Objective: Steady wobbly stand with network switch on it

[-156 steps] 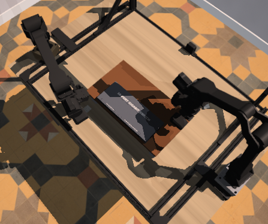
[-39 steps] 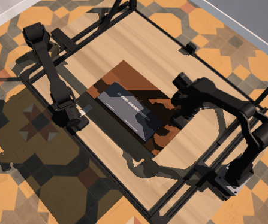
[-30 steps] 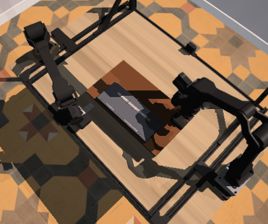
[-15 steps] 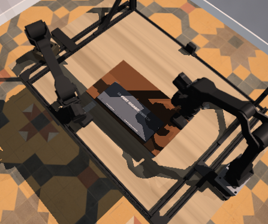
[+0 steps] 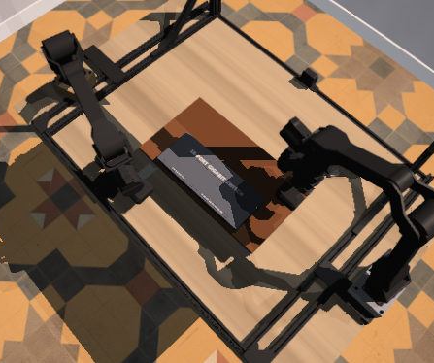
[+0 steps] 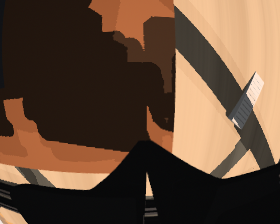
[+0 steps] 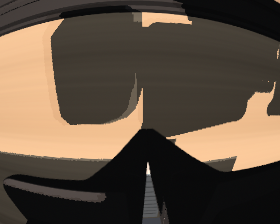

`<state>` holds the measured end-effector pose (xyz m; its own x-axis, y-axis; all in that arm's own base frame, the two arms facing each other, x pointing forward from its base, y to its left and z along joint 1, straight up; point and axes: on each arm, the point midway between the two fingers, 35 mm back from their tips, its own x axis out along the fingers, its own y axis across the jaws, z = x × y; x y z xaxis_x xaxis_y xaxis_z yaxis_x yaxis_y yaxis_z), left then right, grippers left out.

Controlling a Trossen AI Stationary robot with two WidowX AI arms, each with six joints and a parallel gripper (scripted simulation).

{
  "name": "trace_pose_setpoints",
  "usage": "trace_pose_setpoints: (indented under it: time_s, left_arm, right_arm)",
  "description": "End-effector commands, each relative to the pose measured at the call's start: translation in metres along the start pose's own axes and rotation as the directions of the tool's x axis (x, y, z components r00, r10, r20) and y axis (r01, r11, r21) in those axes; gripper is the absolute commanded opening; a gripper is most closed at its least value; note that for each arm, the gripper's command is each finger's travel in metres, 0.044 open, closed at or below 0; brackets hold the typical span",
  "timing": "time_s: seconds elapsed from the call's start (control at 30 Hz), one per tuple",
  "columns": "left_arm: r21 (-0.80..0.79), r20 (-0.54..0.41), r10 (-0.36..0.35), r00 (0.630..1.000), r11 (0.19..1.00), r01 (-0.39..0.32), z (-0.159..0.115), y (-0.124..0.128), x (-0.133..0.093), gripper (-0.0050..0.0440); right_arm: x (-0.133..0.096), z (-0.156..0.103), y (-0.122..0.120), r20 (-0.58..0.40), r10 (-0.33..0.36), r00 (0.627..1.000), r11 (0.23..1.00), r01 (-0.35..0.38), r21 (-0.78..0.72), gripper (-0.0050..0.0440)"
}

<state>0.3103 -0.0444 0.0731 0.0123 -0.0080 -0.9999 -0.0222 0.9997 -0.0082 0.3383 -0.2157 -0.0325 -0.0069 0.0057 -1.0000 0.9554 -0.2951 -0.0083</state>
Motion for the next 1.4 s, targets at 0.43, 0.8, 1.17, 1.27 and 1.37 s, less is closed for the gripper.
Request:
trace_pose_setpoints:
  time_s: [0.43, 0.8, 1.17, 1.27, 1.37]
  left_arm:
    - [-0.002, -0.012, 0.008, 1.000, 1.000, -0.008, -0.001, 0.001, 0.008, 0.0000]
    - [-0.002, -0.012, 0.008, 1.000, 1.000, -0.008, -0.001, 0.001, 0.008, 0.0000]
    - [-0.002, -0.012, 0.008, 1.000, 1.000, -0.008, -0.001, 0.001, 0.008, 0.0000]
    - [-0.002, -0.012, 0.008, 1.000, 1.000, -0.008, -0.001, 0.001, 0.008, 0.0000]
    - [-0.002, -0.012, 0.008, 1.000, 1.000, -0.008, -0.001, 0.001, 0.008, 0.0000]
  right_arm:
    - [-0.003, -0.015, 0.001, 0.003, 0.008, 1.000, 1.000, -0.008, 0.001, 0.0000]
    - [-0.003, -0.015, 0.001, 0.003, 0.008, 1.000, 1.000, -0.008, 0.001, 0.0000]
    - [-0.003, -0.027, 0.001, 0.003, 0.008, 1.000, 1.000, -0.008, 0.001, 0.0000]
    - [-0.003, -0.027, 0.001, 0.003, 0.008, 1.000, 1.000, -0.008, 0.001, 0.0000]
    - [-0.003, -0.027, 0.001, 0.003, 0.008, 1.000, 1.000, -0.008, 0.001, 0.0000]
